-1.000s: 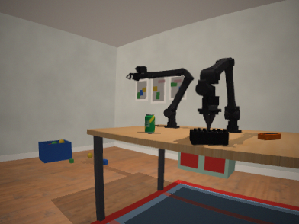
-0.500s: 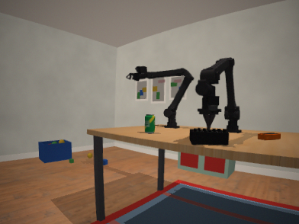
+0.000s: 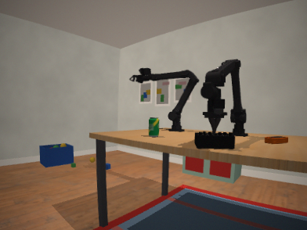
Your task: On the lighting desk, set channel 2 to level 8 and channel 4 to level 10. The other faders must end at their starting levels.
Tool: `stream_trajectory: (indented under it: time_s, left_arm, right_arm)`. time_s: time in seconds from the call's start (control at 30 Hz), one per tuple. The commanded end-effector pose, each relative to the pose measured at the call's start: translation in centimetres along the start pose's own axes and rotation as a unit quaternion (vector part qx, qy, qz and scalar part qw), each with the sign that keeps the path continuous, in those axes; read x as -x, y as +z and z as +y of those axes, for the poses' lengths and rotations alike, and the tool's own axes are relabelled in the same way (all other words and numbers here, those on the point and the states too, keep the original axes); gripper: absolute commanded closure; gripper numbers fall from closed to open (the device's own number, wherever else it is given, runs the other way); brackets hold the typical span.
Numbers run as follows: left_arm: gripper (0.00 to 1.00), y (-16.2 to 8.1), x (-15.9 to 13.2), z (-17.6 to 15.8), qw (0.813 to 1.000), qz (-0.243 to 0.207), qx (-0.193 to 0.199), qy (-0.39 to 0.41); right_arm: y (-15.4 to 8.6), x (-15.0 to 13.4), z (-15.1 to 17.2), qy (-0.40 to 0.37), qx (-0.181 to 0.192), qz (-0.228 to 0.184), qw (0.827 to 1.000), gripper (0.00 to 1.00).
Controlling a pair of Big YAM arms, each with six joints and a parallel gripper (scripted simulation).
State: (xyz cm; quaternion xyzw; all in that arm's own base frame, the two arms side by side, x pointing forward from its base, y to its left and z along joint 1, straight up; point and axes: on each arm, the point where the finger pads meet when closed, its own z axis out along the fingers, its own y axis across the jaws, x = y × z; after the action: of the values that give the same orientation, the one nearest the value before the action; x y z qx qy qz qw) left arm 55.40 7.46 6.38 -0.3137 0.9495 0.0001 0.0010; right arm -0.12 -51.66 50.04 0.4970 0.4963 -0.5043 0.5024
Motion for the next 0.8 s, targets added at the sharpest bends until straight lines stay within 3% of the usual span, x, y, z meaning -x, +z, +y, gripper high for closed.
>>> stream_trajectory:
  time_s: [0.0,0.57,0.67,0.7,0.77]
  left_arm:
    - [1.00,-4.3,1.8,-1.0,0.999,-0.032,-0.018,-0.001]
    - [1.00,-7.9,1.6,-0.9,0.999,-0.033,-0.019,-0.001]
    - [1.00,-7.9,1.6,-0.9,0.999,-0.033,-0.019,-0.001]
    - [1.00,-5.6,1.6,-0.9,1.000,-0.014,-0.008,-0.001]
    - [1.00,-5.6,1.6,-0.9,1.000,-0.014,-0.008,-0.001]
  right_arm:
    - [0.7,-0.9,0.3,0.003,0.004,0.004,1.000,0.00]
    - [0.7,-0.9,0.3,0.003,0.004,0.004,1.000,0.00]
    - [0.7,-0.9,0.3,0.003,0.004,0.004,1.000,0.00]
    - [0.7,-0.9,0.3,0.003,0.004,0.004,1.000,0.00]
    - [0.7,-0.9,0.3,0.003,0.004,0.004,1.000,0.00]
